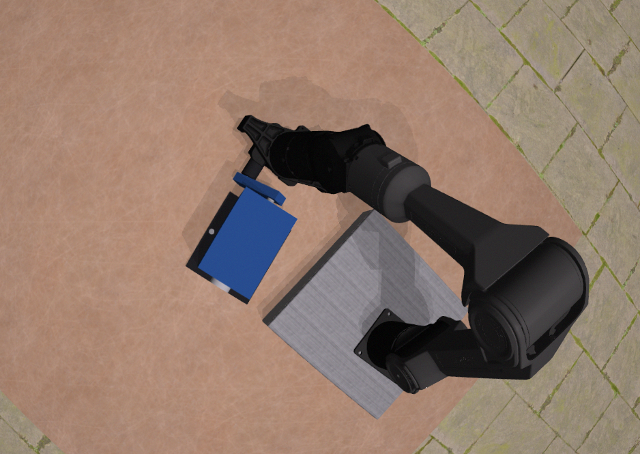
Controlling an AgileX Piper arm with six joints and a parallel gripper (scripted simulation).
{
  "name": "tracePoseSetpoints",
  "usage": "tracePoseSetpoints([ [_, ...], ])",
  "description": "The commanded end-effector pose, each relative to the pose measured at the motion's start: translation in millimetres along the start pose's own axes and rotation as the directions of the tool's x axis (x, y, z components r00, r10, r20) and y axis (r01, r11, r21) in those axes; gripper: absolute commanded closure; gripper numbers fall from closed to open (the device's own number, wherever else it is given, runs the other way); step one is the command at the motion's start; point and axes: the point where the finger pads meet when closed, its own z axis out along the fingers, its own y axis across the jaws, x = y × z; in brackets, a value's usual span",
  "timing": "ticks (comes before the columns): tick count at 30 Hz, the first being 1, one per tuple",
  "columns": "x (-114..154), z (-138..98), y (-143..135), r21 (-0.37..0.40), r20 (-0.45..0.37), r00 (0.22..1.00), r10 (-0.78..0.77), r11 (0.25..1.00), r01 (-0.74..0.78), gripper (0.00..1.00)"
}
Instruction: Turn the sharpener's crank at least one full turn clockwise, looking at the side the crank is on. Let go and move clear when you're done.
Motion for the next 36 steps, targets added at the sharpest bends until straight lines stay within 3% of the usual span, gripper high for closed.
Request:
tracePoseSetpoints([
  [1,0.2,1.3,-1.9,0.004,-0.002,1.0,0.0,1.0,0.0,0.8],
  [36,-0.3,6.6,-37.2,-0.001,0.001,1.0,0.0,1.0,0.0,0.8],
])
